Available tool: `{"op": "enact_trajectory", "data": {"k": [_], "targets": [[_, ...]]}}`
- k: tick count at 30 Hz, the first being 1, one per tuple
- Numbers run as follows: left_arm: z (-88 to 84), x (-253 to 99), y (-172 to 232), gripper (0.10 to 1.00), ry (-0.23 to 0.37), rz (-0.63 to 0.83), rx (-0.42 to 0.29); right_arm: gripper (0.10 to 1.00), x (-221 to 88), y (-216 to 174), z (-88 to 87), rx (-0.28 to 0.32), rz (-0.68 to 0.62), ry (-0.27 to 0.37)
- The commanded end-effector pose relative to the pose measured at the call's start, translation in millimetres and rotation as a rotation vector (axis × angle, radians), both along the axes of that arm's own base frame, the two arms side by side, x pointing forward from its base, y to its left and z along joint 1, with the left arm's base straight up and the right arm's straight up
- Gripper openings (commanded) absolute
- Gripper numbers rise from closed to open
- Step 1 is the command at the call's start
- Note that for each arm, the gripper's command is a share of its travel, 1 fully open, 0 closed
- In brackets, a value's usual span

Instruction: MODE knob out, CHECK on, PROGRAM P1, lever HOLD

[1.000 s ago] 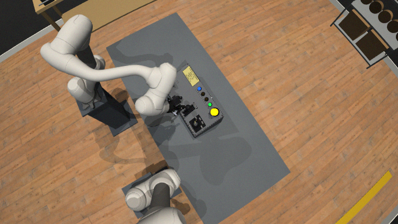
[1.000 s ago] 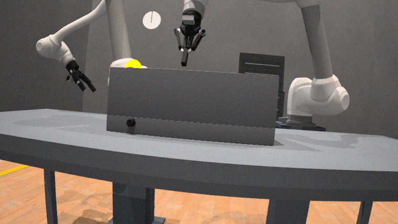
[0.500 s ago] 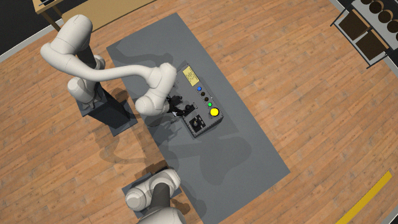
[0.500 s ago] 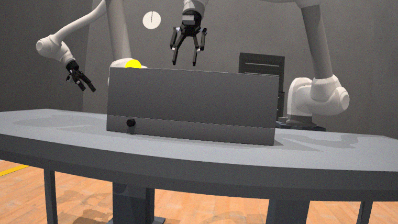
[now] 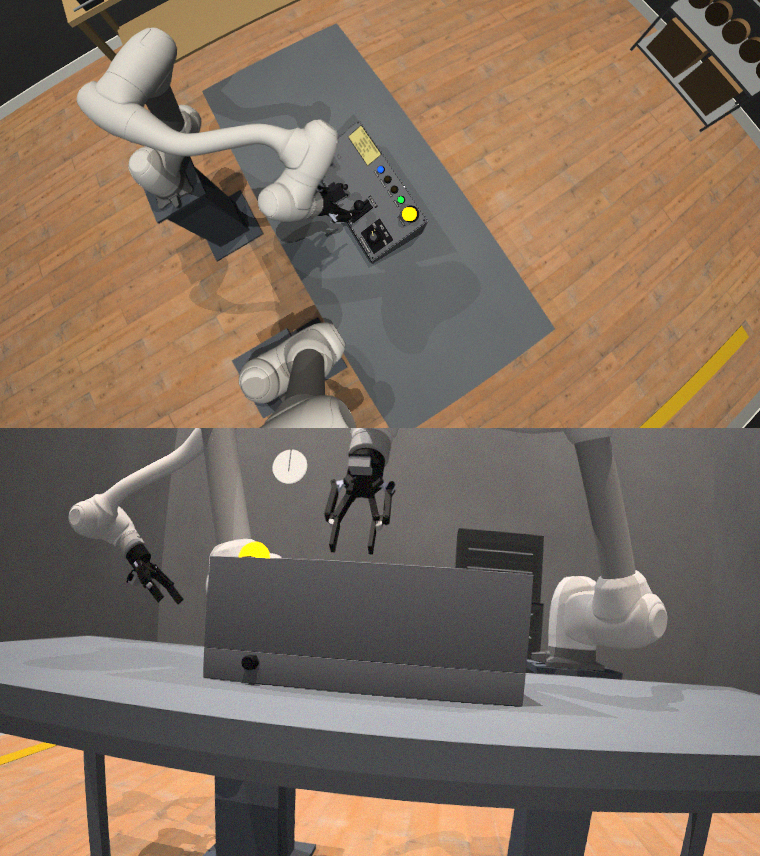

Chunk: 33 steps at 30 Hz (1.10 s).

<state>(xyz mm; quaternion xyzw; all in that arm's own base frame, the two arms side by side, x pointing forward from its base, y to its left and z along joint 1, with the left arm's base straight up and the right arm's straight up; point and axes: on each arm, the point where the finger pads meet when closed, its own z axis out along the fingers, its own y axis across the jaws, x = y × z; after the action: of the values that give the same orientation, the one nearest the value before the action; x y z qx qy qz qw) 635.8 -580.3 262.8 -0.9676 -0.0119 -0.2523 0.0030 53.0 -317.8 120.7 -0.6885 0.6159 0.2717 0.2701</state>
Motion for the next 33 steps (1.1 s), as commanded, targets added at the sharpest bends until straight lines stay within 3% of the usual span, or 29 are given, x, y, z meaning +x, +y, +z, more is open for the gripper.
{"op": "enact_trajectory", "data": {"k": [1, 22, 33], "targets": [[1.3, 0.2, -0.2, 0.497, -0.001, 0.0, -0.001, 1.0, 0.1, -0.3, 0.3, -0.001, 0.0, 0.0], [-6.2, 4.5, -0.1, 0.497, -0.001, 0.0, -0.001, 1.0, 0.1, -0.3, 0.3, -0.001, 0.0, 0.0], [-28.2, 16.9, 0.1, 0.497, -0.001, 0.0, -0.001, 1.0, 0.1, -0.3, 0.3, -0.001, 0.0, 0.0]]}}
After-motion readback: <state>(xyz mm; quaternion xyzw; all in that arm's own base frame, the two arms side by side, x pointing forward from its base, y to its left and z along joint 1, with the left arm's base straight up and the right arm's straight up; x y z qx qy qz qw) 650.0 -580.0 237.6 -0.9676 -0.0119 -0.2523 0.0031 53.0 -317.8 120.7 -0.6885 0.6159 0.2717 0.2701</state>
